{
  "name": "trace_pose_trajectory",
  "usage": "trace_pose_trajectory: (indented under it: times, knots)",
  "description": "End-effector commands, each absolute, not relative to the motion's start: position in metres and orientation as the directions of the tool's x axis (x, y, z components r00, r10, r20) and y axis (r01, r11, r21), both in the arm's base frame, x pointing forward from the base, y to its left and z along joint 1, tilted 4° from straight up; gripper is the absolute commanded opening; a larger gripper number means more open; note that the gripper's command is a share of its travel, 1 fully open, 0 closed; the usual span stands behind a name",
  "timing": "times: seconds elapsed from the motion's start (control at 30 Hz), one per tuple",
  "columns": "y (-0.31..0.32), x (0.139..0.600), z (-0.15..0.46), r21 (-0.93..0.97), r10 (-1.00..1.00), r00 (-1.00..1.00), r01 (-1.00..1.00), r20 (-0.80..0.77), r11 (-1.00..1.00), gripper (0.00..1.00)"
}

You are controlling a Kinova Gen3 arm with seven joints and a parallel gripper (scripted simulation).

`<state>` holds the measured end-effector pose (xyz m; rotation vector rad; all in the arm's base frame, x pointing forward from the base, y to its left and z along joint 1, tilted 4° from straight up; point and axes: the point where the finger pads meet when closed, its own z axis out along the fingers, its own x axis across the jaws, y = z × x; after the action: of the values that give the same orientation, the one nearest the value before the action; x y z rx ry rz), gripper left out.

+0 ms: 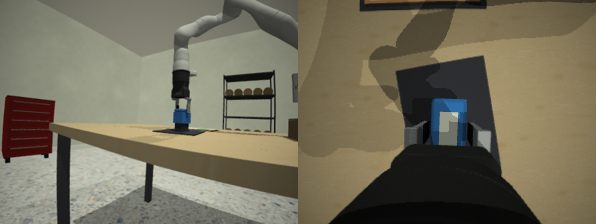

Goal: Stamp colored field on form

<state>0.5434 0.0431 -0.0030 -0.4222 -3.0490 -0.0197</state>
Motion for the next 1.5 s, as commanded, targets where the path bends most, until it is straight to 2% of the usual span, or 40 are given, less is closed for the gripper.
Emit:
trace_pose_trajectory:
  times: [0.0,1.47]
  knots:
    - [0.0432,0.5439,-0.0025,0.005,0.271,-0.960,0.272,0.063,0.962,1.00]
    - [0.0434,0.5434,-0.0121,0.005,0.271,-0.960,0.272,0.063,0.962,1.00]
